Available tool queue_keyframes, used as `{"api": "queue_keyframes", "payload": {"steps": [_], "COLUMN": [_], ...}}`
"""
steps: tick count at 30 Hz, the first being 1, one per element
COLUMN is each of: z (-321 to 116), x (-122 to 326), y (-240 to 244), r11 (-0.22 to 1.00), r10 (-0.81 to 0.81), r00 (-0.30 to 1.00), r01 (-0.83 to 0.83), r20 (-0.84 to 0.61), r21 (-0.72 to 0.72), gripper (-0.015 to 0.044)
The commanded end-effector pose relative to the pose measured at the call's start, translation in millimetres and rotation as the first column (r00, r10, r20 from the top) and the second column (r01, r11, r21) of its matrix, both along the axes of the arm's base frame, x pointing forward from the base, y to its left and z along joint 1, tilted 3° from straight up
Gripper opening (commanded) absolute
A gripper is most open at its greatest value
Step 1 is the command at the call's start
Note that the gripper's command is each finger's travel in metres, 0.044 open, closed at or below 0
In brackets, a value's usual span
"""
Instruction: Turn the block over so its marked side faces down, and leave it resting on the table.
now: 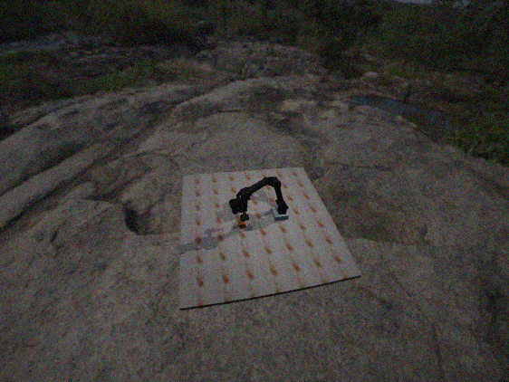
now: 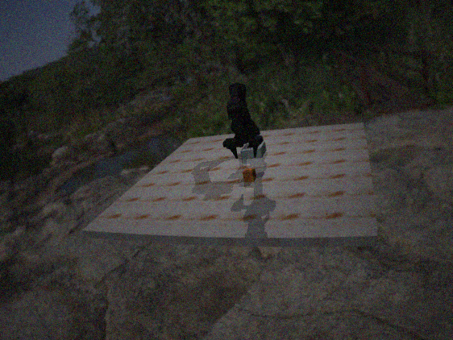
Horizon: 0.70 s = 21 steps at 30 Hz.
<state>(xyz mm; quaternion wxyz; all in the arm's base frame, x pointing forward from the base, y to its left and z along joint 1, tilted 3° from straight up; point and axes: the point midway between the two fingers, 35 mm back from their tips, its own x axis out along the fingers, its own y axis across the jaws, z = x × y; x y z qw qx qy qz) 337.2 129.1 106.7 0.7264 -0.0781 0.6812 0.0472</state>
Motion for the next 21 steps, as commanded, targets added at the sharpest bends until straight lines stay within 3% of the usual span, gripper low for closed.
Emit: {"api": "queue_keyframes", "payload": {"steps": [1, 21], "z": [-23.2, -58.2], "x": [1.2, 2.8], "y": [-0.1, -1.4], "r11": [1.0, 1.0], "r10": [0.002, 0.002], "r00": [1.0, 1.0], "r01": [-0.002, -0.002], "r20": [-0.016, -0.016], "r21": [0.002, 0.002], "gripper": [0.044, 0.044]}}
